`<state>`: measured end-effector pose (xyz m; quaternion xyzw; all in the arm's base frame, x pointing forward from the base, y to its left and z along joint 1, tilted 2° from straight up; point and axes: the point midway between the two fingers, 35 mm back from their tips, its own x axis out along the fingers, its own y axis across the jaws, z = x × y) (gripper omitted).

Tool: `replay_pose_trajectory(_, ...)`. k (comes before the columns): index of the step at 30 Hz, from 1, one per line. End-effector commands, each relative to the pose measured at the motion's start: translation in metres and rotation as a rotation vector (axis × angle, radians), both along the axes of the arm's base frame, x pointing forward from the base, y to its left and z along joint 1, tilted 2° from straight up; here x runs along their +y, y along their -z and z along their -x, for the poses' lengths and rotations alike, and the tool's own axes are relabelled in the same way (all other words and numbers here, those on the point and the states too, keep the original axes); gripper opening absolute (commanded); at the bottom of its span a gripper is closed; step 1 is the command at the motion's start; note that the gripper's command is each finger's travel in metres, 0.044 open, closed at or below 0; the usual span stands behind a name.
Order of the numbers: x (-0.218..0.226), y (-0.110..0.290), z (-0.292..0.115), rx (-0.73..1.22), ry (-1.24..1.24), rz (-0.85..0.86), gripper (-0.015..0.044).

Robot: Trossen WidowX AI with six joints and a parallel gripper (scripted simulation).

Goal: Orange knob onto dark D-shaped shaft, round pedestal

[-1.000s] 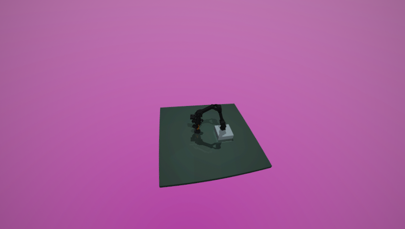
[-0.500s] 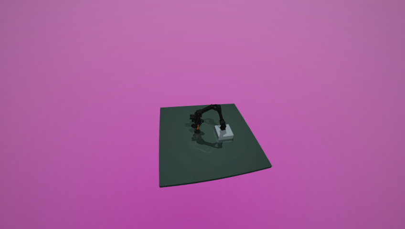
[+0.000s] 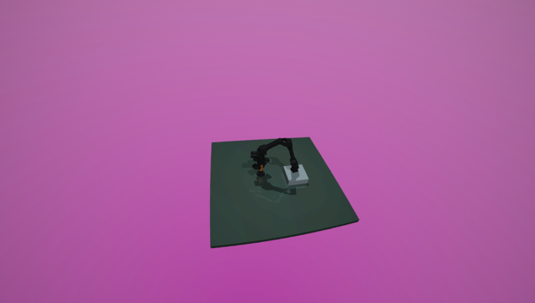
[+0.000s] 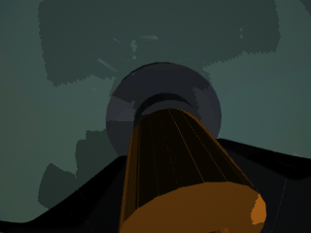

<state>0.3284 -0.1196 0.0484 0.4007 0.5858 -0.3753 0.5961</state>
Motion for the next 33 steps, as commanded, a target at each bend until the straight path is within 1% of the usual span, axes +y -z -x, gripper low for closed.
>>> replay_pose_trajectory(1, -0.0008, -0.0042, -0.0001, -0.006, 0.085, 0.004, 0.0000)
replay_pose_trajectory(4, -0.0001, -0.0047, 0.0020, -0.004, 0.170, 0.001, 0.0000)
replay_pose_trajectory(10, 0.0006, 0.0016, 0.0031, -0.004, 0.170, 0.001, 0.0000)
replay_pose_trajectory(22, 0.0000, -0.0032, 0.0015, -0.004, 0.179, 0.001, 0.0000)
replay_pose_trajectory(28, -0.0006, -0.0040, -0.0003, -0.001, 0.369, -0.006, 0.0000)
replay_pose_trajectory(33, -0.0013, -0.0015, -0.0024, -0.001, 0.379, -0.007, 0.0000)
